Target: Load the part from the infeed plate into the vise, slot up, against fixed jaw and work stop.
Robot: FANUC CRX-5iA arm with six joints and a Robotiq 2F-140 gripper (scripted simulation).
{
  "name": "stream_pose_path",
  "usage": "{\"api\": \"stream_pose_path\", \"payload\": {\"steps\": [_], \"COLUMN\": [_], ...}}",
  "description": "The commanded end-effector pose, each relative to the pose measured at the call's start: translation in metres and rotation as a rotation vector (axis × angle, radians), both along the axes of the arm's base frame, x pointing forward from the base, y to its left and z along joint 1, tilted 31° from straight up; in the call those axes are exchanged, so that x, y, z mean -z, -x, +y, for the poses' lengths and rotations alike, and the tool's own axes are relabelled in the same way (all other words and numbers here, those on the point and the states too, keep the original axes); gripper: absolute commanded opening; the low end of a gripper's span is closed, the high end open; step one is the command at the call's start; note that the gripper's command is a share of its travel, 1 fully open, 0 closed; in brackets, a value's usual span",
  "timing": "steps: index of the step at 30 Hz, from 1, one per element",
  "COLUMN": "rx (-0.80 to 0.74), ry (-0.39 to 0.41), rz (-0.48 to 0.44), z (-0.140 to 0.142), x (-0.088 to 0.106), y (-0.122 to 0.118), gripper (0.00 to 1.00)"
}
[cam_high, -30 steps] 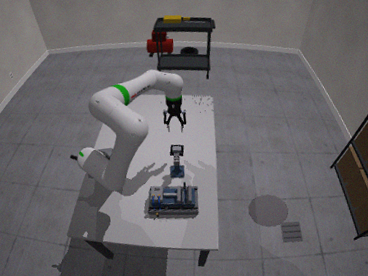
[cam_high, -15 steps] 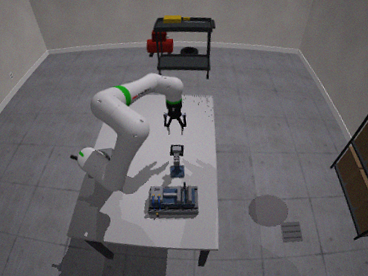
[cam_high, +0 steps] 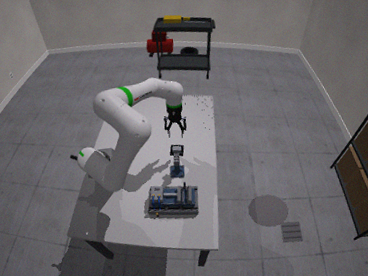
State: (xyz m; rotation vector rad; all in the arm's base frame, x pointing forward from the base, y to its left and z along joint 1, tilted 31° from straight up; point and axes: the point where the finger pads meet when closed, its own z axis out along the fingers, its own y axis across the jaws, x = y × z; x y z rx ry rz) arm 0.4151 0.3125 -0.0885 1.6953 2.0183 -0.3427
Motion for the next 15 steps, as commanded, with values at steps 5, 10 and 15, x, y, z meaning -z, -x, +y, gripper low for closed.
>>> {"api": "stream_pose_path", "payload": {"steps": [5, 10, 15], "rx": [0.000, 0.000, 0.000], "ry": [0.000, 0.000, 0.000], "rz": [0.000, 0.000, 0.000], "z": [-0.008, -0.013, -0.018], "x": [0.014, 0.023, 0.032], "y": [-0.004, -0.006, -0.008], "gripper": [0.51, 0.51, 0.51]}}
